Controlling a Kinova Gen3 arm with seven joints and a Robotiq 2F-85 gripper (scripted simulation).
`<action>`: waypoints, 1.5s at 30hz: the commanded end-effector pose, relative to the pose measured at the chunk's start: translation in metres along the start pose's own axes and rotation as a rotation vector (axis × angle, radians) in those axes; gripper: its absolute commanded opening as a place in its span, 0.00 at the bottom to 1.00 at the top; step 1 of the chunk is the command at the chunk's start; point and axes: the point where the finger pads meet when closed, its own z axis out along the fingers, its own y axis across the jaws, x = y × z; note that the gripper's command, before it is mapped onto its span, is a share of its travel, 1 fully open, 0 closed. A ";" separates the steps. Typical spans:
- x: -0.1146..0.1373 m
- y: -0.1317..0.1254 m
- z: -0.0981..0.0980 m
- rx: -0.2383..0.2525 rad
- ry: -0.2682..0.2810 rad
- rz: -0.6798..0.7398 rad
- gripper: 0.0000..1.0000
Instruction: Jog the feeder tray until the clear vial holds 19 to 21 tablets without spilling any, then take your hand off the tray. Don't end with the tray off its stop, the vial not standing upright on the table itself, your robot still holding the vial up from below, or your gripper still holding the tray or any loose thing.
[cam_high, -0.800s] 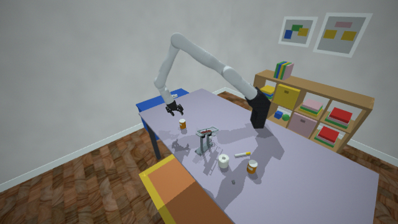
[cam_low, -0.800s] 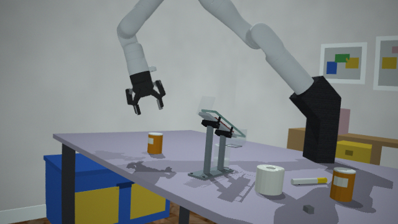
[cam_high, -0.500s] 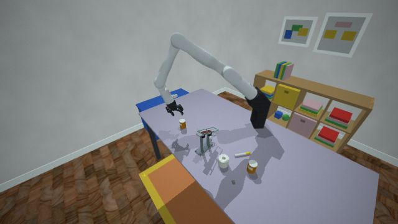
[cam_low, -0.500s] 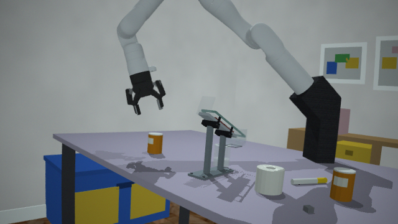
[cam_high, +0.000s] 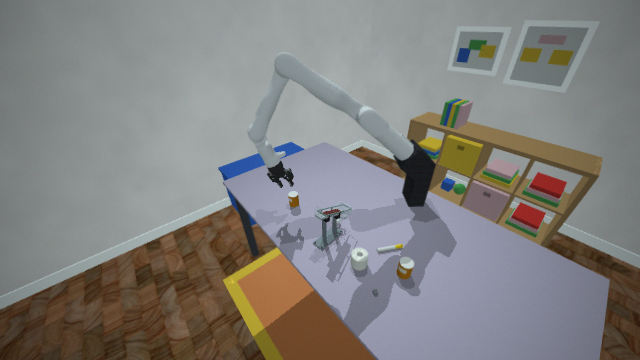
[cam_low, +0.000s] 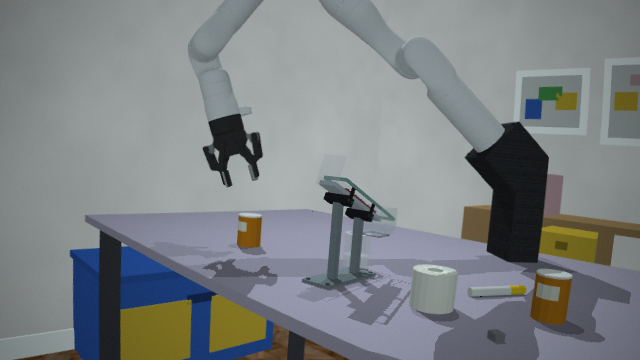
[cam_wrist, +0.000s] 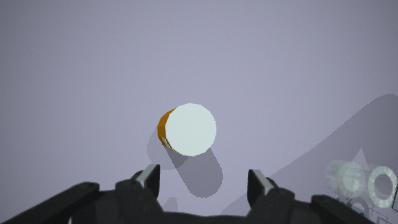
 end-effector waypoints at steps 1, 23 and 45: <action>0.000 0.000 -0.001 0.000 -0.001 -0.002 0.00; 0.002 0.027 0.007 -0.056 -0.041 -0.151 0.00; 0.005 0.084 0.019 -0.137 -0.165 -0.469 0.00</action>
